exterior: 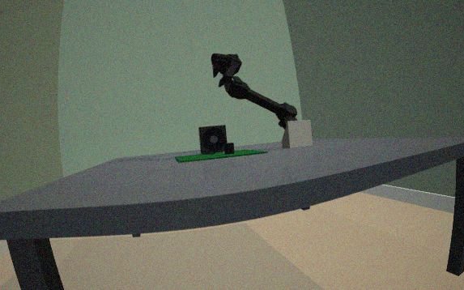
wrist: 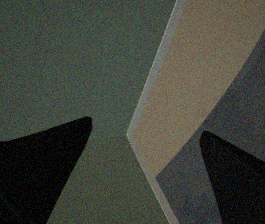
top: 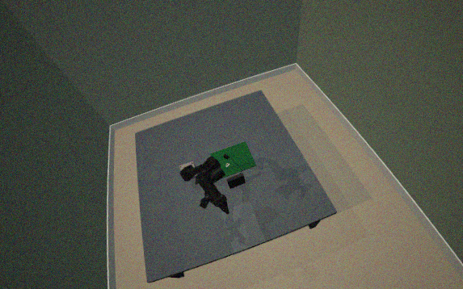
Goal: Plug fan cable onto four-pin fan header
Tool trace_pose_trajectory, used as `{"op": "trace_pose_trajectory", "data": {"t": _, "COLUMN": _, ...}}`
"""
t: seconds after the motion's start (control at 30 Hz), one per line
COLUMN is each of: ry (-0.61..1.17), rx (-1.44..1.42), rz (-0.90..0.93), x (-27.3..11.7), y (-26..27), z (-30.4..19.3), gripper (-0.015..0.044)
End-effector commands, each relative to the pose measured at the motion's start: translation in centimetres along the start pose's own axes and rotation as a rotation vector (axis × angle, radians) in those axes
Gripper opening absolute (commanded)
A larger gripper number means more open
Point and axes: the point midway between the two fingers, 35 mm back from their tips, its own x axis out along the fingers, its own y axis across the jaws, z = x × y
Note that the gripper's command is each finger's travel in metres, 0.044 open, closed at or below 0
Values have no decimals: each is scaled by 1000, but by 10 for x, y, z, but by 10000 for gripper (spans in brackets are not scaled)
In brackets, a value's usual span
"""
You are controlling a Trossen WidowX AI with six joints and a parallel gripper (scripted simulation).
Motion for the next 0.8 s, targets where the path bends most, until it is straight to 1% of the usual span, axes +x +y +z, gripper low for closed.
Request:
{"op": "trace_pose_trajectory", "data": {"t": 0.0, "ry": 0, "rx": 0, "rz": 0, "x": 0, "y": 0, "z": 0, "gripper": 426}}
{"op": "trace_pose_trajectory", "data": {"t": 0.03, "ry": 0, "rx": 0, "rz": 0, "x": 0, "y": 0, "z": 0, "gripper": 440}}
{"op": "trace_pose_trajectory", "data": {"t": 0.2, "ry": 56, "rx": 60, "rz": 63, "x": -11, "y": 13, "z": 11, "gripper": 440}}
{"op": "trace_pose_trajectory", "data": {"t": 0.33, "ry": 149, "rx": 181, "rz": 169, "x": -27, "y": 32, "z": 37, "gripper": 440}}
{"op": "trace_pose_trajectory", "data": {"t": 0.47, "ry": 228, "rx": 313, "rz": 257, "x": -35, "y": 43, "z": 68, "gripper": 440}}
{"op": "trace_pose_trajectory", "data": {"t": 0.6, "ry": 291, "rx": 452, "rz": 318, "x": -33, "y": 47, "z": 99, "gripper": 440}}
{"op": "trace_pose_trajectory", "data": {"t": 0.77, "ry": 351, "rx": 625, "rz": 350, "x": -15, "y": 40, "z": 133, "gripper": 440}}
